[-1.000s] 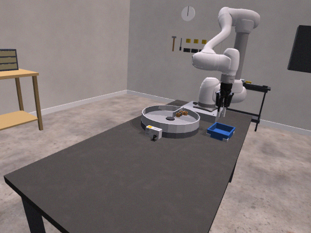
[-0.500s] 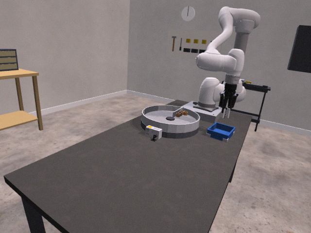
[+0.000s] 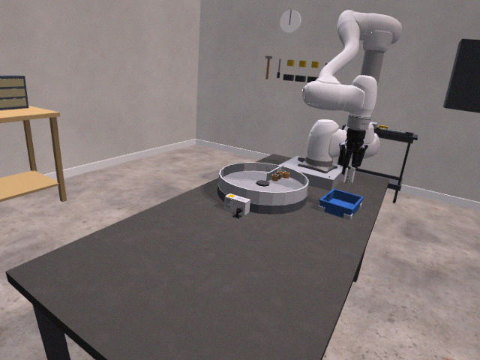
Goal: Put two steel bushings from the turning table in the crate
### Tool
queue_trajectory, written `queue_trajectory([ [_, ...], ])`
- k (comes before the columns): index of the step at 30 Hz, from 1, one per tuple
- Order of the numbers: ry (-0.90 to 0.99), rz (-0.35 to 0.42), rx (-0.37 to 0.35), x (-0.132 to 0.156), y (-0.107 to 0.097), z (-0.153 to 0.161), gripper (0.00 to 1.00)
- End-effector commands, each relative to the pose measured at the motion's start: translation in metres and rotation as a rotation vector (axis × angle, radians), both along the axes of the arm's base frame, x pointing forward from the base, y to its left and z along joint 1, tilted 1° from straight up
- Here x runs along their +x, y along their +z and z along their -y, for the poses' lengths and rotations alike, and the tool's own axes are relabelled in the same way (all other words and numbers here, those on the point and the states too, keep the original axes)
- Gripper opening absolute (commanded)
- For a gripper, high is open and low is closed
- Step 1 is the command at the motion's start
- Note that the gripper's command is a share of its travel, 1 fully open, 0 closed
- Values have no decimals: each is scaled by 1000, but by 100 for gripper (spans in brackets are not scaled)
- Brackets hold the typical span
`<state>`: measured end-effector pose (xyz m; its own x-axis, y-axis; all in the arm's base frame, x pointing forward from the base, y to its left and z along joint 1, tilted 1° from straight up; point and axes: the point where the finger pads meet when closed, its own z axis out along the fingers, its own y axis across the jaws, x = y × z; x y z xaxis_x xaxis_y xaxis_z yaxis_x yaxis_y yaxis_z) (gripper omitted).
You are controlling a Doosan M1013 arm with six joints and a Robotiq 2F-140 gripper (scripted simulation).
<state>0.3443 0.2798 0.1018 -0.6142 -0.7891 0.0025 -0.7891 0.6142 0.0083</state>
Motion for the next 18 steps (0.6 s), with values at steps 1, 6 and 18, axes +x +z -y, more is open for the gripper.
queue_trajectory([
  [1, 0, 0, 0, 0, 0, 0, 0],
  [6, 0, 0, 0, 0, 0, 0, 0],
  [18, 0, 0, 0, 0, -3, 0, 0],
])
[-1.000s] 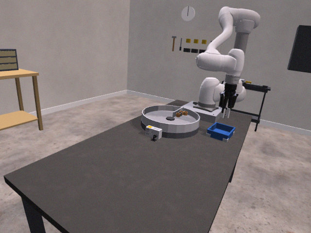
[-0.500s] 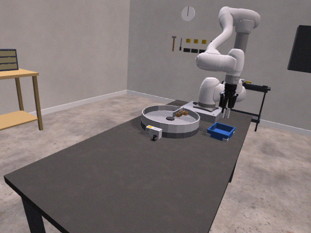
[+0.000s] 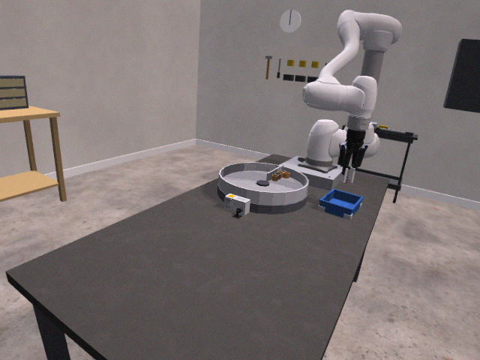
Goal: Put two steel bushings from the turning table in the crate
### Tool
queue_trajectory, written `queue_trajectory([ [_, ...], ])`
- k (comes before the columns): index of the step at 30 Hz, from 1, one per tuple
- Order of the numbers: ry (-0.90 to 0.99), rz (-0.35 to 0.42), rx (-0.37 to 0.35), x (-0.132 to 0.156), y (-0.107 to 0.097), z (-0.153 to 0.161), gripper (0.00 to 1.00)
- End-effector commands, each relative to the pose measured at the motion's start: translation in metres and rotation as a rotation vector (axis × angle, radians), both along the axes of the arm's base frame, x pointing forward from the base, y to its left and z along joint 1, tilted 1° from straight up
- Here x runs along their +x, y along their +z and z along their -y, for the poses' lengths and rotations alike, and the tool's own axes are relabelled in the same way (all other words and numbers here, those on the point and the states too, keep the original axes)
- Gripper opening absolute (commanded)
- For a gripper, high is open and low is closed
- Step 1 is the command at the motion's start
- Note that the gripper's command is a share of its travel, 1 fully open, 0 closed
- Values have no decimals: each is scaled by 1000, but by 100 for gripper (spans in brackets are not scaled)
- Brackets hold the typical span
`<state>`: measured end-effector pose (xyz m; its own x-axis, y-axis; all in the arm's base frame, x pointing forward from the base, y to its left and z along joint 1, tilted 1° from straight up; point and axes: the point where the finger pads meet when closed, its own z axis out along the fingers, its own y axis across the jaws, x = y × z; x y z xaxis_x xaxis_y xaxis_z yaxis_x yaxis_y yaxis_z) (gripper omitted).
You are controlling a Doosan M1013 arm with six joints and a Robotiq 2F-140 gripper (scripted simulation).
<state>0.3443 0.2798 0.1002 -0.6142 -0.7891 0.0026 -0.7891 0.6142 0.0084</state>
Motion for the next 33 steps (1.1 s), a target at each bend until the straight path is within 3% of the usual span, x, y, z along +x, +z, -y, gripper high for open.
queue_trajectory([
  [1, 0, 0, 0, 0, -2, 0, 0],
  [5, 0, 0, 0, 0, -12, 0, 0],
  [16, 0, 0, 0, -1, -68, 0, 0],
  [33, 0, 0, 0, -1, -73, 0, 0],
])
